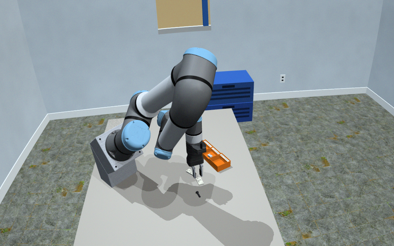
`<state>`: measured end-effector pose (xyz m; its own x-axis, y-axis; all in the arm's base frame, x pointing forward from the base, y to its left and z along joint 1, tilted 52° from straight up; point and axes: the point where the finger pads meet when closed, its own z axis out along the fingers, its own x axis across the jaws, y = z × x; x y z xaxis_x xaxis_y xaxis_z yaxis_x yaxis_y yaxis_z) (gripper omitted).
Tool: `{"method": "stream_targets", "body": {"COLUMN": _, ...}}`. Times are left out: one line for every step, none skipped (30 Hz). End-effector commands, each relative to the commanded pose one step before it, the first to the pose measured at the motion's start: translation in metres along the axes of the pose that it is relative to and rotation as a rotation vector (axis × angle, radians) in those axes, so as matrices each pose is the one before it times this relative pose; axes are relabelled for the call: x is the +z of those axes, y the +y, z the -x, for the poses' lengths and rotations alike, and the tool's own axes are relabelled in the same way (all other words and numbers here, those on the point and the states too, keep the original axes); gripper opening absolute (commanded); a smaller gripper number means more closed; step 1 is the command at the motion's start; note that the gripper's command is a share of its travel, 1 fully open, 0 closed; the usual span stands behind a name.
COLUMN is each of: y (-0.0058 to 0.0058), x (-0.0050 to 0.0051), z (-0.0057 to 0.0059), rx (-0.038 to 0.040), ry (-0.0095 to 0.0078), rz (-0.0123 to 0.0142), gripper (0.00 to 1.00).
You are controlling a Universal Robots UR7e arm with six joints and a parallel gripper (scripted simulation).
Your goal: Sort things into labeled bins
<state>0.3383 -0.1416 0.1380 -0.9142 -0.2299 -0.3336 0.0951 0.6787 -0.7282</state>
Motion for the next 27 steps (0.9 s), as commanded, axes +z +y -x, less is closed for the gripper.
{"method": "stream_targets", "body": {"y": -0.00617, "x": 0.00141, "z": -0.00686, "rx": 0.10109, "ry": 0.00285, "rz": 0.00325, "gripper": 0.62}}
{"method": "stream_targets", "body": {"y": 0.00001, "x": 0.00003, "z": -0.00002, "rx": 0.04995, "ry": 0.00049, "rz": 0.00213, "gripper": 0.62}}
{"method": "stream_targets", "body": {"y": -0.00079, "x": 0.00018, "z": 0.00161, "rx": 0.00867, "ry": -0.00241, "rz": -0.00046, "gripper": 0.62}}
{"method": "stream_targets", "body": {"y": 0.00000, "x": 0.00000, "z": 0.00000, "rx": 0.00343, "ry": 0.00000, "rz": 0.00015, "gripper": 0.62}}
{"method": "stream_targets", "body": {"y": 0.00000, "x": 0.00000, "z": 0.00000, "rx": 0.00549, "ry": 0.00004, "rz": 0.00015, "gripper": 0.62}}
{"method": "stream_targets", "body": {"y": 0.00000, "x": 0.00000, "z": 0.00000, "rx": 0.00762, "ry": 0.00008, "rz": 0.00017, "gripper": 0.62}}
{"method": "stream_targets", "body": {"y": 0.00000, "x": 0.00000, "z": 0.00000, "rx": 0.00949, "ry": 0.00013, "rz": 0.00023, "gripper": 0.62}}
{"method": "stream_targets", "body": {"y": 0.00000, "x": 0.00000, "z": 0.00000, "rx": 0.00000, "ry": 0.00000, "rz": 0.00000, "gripper": 0.62}}
{"method": "stream_targets", "body": {"y": 0.00000, "x": 0.00000, "z": 0.00000, "rx": 0.00000, "ry": 0.00000, "rz": 0.00000, "gripper": 0.62}}
{"method": "stream_targets", "body": {"y": -0.00247, "x": 0.00070, "z": -0.00384, "rx": 0.03565, "ry": 0.00244, "rz": 0.00192, "gripper": 0.62}}
{"method": "stream_targets", "body": {"y": -0.00079, "x": 0.00012, "z": 0.00183, "rx": 0.01349, "ry": -0.00258, "rz": -0.00105, "gripper": 0.62}}
{"method": "stream_targets", "body": {"y": 0.00004, "x": 0.00006, "z": -0.00008, "rx": 0.01381, "ry": 0.00021, "rz": 0.00046, "gripper": 0.62}}
{"method": "stream_targets", "body": {"y": -0.00004, "x": 0.00001, "z": 0.00010, "rx": 0.01422, "ry": 0.00021, "rz": 0.00048, "gripper": 0.62}}
{"method": "stream_targets", "body": {"y": -0.00007, "x": 0.00001, "z": 0.00019, "rx": 0.01449, "ry": 0.00023, "rz": 0.00051, "gripper": 0.62}}
{"method": "stream_targets", "body": {"y": -0.00009, "x": 0.00002, "z": 0.00026, "rx": 0.01461, "ry": 0.00027, "rz": 0.00055, "gripper": 0.62}}
{"method": "stream_targets", "body": {"y": -0.00268, "x": 0.00058, "z": -0.00347, "rx": 0.01455, "ry": 0.00133, "rz": 0.00052, "gripper": 0.62}}
{"method": "stream_targets", "body": {"y": -0.00079, "x": 0.00019, "z": 0.00226, "rx": 0.01478, "ry": -0.00312, "rz": -0.00107, "gripper": 0.62}}
{"method": "stream_targets", "body": {"y": -0.00007, "x": 0.00001, "z": 0.00021, "rx": 0.01458, "ry": 0.00014, "rz": 0.00048, "gripper": 0.62}}
{"method": "stream_targets", "body": {"y": -0.00006, "x": 0.00002, "z": 0.00020, "rx": 0.01471, "ry": 0.00020, "rz": 0.00050, "gripper": 0.62}}
{"method": "stream_targets", "body": {"y": -0.00002, "x": 0.00001, "z": 0.00008, "rx": 0.01483, "ry": 0.00043, "rz": 0.00057, "gripper": 0.62}}
{"method": "stream_targets", "body": {"y": 0.00000, "x": 0.00000, "z": 0.00000, "rx": 0.01487, "ry": 0.00065, "rz": 0.00066, "gripper": 0.62}}
{"method": "stream_targets", "body": {"y": 0.00001, "x": 0.00006, "z": -0.00004, "rx": 0.01481, "ry": 0.00078, "rz": 0.00073, "gripper": 0.62}}
{"method": "stream_targets", "body": {"y": -0.00281, "x": 0.00051, "z": -0.00314, "rx": 0.01467, "ry": 0.00100, "rz": 0.00019, "gripper": 0.62}}
{"method": "stream_targets", "body": {"y": -0.00042, "x": 0.00013, "z": 0.00165, "rx": 0.01474, "ry": -0.00282, "rz": -0.00072, "gripper": 0.62}}
{"method": "stream_targets", "body": {"y": 0.00000, "x": 0.00000, "z": 0.00000, "rx": 0.00000, "ry": 0.00000, "rz": 0.00000, "gripper": 0.62}}
{"method": "stream_targets", "body": {"y": 0.00000, "x": 0.00000, "z": 0.00000, "rx": 0.00000, "ry": 0.00000, "rz": 0.00000, "gripper": 0.62}}
{"method": "stream_targets", "body": {"y": 0.00000, "x": 0.00000, "z": 0.00000, "rx": 0.04342, "ry": 0.00191, "rz": 0.00181, "gripper": 0.62}}
